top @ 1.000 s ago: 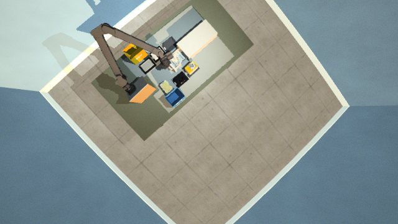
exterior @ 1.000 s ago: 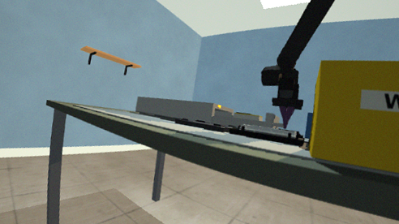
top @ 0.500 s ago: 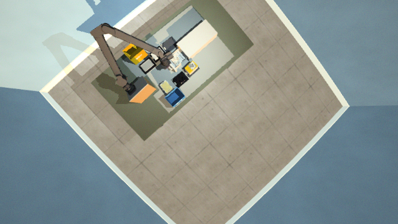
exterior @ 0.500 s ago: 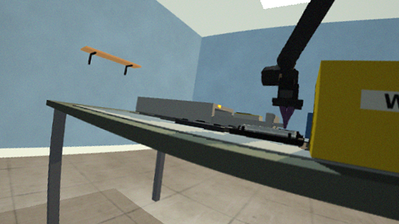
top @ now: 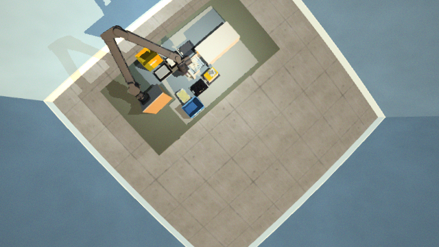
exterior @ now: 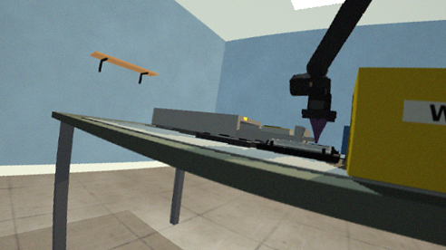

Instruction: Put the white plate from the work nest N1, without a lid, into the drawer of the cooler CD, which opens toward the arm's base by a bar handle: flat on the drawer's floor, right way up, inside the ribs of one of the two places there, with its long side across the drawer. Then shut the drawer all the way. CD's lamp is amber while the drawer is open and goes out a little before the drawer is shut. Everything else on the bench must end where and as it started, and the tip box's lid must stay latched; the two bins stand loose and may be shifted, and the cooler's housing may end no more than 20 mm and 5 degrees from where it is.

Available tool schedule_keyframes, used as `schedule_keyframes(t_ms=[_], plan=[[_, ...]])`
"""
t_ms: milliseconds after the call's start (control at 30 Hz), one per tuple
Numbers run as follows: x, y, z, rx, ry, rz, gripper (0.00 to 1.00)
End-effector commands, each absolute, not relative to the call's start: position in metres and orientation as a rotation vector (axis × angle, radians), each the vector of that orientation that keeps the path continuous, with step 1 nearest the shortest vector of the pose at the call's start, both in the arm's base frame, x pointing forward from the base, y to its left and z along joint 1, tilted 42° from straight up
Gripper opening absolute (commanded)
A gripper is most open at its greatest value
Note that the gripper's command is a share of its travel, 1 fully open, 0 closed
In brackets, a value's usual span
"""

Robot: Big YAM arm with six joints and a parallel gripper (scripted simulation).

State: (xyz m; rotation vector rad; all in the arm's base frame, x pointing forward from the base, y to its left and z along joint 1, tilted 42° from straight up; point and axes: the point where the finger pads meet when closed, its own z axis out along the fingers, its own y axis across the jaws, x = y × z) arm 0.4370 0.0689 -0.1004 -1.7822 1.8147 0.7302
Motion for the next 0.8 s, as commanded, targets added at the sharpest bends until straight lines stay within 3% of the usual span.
schedule_keyframes(t_ms=[0, 767], plan=[[0.465, 0.072, -0.096, -1.789, 1.790, 0.696, 0.00], [0.492, 0.070, -0.096, -1.787, 1.784, 0.679, 0.00]])
